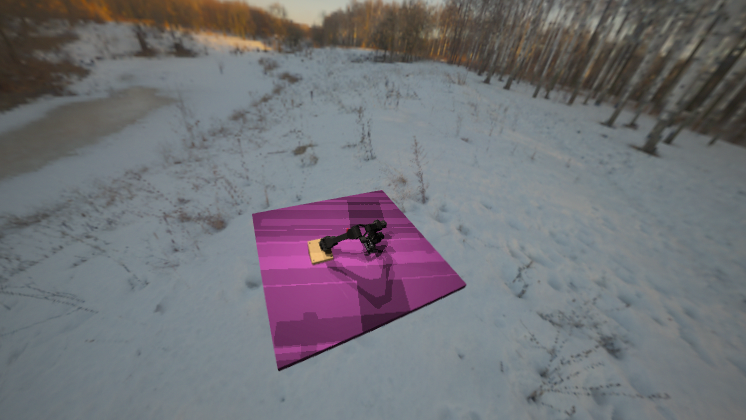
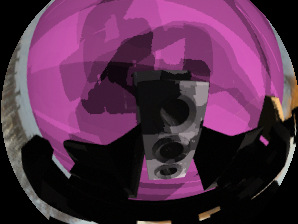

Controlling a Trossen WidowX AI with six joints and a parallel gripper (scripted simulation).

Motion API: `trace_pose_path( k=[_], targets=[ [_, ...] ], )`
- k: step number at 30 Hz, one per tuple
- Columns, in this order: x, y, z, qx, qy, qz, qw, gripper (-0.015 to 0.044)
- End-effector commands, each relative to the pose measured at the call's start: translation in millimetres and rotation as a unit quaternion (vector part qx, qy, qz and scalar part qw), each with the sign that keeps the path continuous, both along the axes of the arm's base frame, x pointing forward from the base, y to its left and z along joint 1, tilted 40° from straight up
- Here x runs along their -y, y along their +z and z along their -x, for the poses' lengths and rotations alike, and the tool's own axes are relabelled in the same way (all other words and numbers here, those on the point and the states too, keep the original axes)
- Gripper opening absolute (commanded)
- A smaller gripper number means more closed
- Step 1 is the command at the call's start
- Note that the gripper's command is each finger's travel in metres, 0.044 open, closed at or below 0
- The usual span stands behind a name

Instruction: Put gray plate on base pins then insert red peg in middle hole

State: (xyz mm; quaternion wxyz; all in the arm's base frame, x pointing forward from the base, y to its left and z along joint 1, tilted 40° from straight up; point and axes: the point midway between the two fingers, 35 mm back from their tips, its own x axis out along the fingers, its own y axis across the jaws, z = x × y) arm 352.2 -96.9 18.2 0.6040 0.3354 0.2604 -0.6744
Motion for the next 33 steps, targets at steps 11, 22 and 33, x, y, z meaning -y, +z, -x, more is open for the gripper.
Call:
trace_pose_path(
  k=[11, 22, 33],
  targets=[
    [1, -1, 0, 0.000, 0.000, 0.000, 1.000, 0.0079],
    [1, -1, 0, 0.000, 0.000, 0.000, 1.000, 0.0367],
    [-26, 28, -7, 0.000, 0.001, -0.002, 1.000, 0.0440]
  ],
)
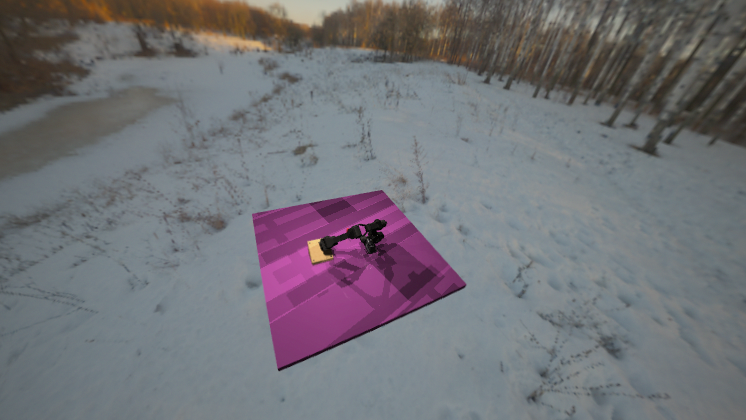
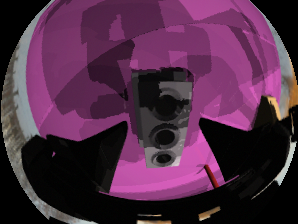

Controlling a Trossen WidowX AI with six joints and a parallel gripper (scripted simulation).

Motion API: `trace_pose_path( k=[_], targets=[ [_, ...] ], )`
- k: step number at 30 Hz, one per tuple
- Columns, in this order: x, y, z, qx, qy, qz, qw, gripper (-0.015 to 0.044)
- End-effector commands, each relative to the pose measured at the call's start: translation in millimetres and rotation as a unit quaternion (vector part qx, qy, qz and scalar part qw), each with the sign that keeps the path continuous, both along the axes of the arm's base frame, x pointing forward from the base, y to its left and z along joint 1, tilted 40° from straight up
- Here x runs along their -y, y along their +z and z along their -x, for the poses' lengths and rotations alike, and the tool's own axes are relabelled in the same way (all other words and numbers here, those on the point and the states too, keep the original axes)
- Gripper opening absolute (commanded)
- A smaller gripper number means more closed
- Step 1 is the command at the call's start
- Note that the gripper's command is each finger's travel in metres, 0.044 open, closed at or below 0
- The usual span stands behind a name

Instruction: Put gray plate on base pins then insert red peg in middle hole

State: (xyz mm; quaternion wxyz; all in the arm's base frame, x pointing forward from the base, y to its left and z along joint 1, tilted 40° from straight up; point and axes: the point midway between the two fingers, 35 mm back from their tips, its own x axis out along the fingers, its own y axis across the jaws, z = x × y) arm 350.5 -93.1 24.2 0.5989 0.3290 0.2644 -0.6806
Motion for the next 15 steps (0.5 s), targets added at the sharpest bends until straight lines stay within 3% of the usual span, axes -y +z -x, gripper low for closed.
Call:
trace_pose_path(
  k=[1, 6, 15],
  targets=[
    [-34, 35, -10, 0.009, 0.006, -0.003, 1.000, 0.0440],
    [-71, 82, -7, 0.008, 0.007, -0.001, 1.000, 0.0440],
    [-93, 66, -5, -0.009, 0.030, -0.008, 0.999, 0.0440]
  ],
)
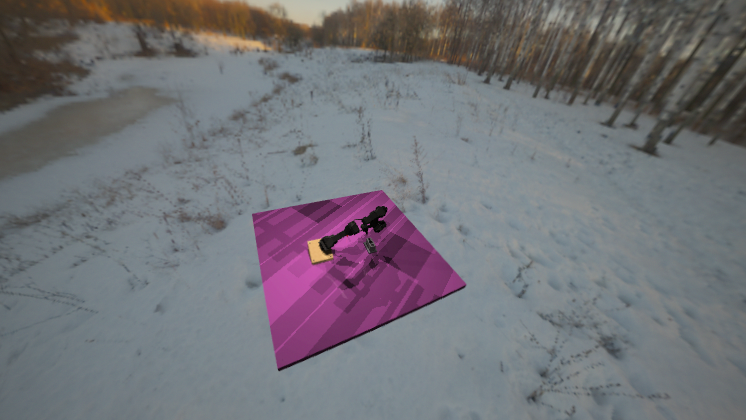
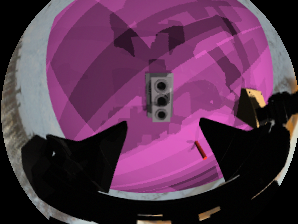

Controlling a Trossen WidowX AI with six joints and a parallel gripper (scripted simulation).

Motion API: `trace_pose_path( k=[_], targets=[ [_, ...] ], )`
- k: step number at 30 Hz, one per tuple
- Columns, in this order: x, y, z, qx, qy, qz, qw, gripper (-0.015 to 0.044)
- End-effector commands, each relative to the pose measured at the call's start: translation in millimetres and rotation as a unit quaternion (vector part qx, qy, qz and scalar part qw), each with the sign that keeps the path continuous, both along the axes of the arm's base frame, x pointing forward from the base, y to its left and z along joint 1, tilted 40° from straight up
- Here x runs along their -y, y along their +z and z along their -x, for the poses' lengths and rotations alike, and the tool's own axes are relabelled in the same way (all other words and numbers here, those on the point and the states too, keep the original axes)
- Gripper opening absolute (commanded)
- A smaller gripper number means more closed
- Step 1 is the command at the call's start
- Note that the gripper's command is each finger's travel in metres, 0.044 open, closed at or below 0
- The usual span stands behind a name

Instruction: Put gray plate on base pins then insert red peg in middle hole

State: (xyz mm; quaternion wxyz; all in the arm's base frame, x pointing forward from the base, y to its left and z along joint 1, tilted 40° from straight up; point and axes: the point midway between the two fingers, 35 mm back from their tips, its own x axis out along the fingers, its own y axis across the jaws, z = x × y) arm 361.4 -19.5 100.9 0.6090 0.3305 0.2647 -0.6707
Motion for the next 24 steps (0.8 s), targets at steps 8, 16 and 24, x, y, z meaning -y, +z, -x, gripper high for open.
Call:
trace_pose_path(
  k=[8, 16, 24],
  targets=[
    [-116, -85, 74, -0.118, 0.141, -0.022, 0.983, 0.0440],
    [-143, -112, 118, -0.163, 0.190, -0.017, 0.968, 0.0440],
    [-125, -136, 120, -0.163, 0.190, -0.017, 0.968, 0.0440]
  ],
)
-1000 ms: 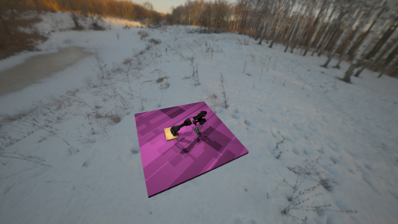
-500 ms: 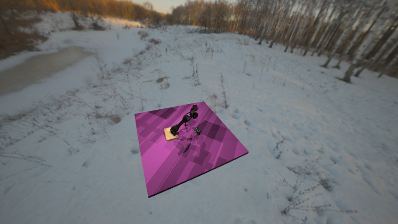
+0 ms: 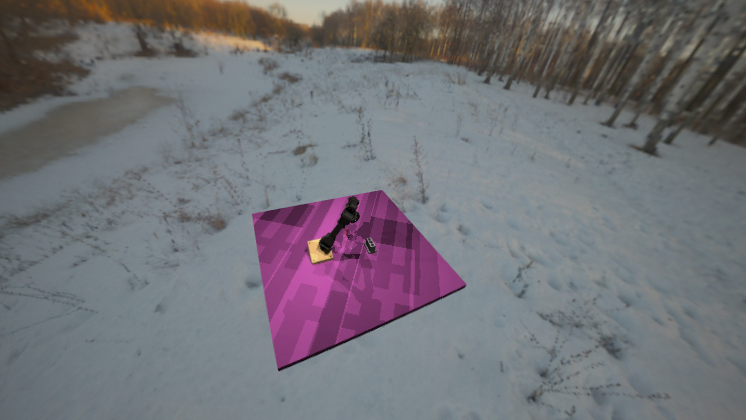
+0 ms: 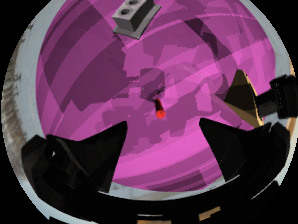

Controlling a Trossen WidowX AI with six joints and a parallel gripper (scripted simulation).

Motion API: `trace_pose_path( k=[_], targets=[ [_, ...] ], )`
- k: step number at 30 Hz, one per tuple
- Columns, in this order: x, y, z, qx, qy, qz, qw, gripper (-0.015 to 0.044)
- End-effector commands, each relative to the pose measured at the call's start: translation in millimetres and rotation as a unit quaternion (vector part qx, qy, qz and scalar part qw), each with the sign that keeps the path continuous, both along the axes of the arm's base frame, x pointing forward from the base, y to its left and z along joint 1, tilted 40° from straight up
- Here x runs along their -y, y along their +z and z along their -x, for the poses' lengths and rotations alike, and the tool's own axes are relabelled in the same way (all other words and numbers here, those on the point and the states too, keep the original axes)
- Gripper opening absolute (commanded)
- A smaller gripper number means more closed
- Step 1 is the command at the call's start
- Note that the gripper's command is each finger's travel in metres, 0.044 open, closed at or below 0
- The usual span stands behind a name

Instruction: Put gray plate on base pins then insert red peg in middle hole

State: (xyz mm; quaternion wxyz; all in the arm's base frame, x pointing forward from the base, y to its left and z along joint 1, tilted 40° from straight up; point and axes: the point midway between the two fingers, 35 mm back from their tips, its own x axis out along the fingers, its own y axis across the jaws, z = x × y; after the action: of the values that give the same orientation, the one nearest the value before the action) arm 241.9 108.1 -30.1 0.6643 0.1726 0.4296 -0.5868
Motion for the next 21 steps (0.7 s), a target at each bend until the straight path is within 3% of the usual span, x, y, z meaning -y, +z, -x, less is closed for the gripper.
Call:
trace_pose_path(
  k=[1, 21],
  targets=[
    [4, -8, 1, 0.001, 0.006, 0.000, 1.000, 0.0440],
    [24, -36, 2, 0.001, 0.006, 0.001, 1.000, 0.0440]
  ],
)
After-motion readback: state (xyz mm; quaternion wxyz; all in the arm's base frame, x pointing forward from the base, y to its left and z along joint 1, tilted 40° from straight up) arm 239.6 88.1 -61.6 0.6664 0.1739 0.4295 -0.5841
